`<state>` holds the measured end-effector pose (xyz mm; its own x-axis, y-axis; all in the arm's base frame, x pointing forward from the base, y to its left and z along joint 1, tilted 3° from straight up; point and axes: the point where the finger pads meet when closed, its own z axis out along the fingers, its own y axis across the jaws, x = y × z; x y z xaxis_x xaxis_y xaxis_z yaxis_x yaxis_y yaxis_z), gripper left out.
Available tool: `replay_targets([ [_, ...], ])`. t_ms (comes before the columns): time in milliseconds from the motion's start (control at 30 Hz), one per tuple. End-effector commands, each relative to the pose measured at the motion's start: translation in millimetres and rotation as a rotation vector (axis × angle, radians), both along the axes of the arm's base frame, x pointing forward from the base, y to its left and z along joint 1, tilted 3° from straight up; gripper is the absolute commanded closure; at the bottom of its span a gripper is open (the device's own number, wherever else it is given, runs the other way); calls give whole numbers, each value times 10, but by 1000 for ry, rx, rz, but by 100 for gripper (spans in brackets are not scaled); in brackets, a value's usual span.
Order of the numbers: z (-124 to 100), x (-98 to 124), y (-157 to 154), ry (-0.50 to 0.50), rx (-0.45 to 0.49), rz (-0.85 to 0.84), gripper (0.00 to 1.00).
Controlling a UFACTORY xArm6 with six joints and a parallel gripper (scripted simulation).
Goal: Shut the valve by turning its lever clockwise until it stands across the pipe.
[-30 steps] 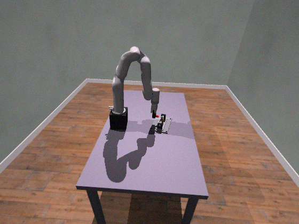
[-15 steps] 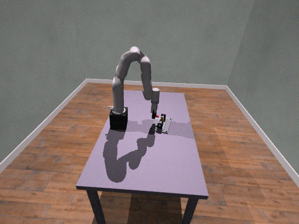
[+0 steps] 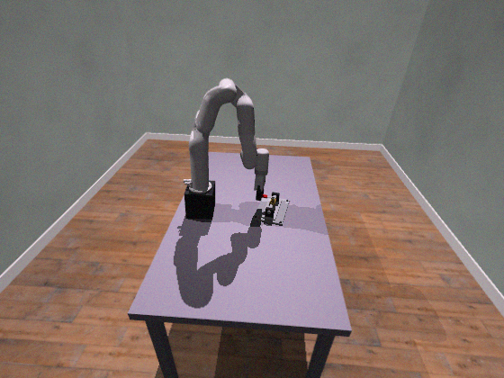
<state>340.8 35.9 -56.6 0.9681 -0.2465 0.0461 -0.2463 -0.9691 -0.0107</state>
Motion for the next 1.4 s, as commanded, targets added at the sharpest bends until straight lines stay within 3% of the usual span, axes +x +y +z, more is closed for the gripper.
replay_targets([
  [0, 8, 13, 1, -3, 0, 0, 32],
  [600, 13, 13, 1, -3, 0, 0, 32],
  [1033, 176, 4, 1, -3, 0, 0, 32],
  [1367, 176, 4, 1, -3, 0, 0, 32],
])
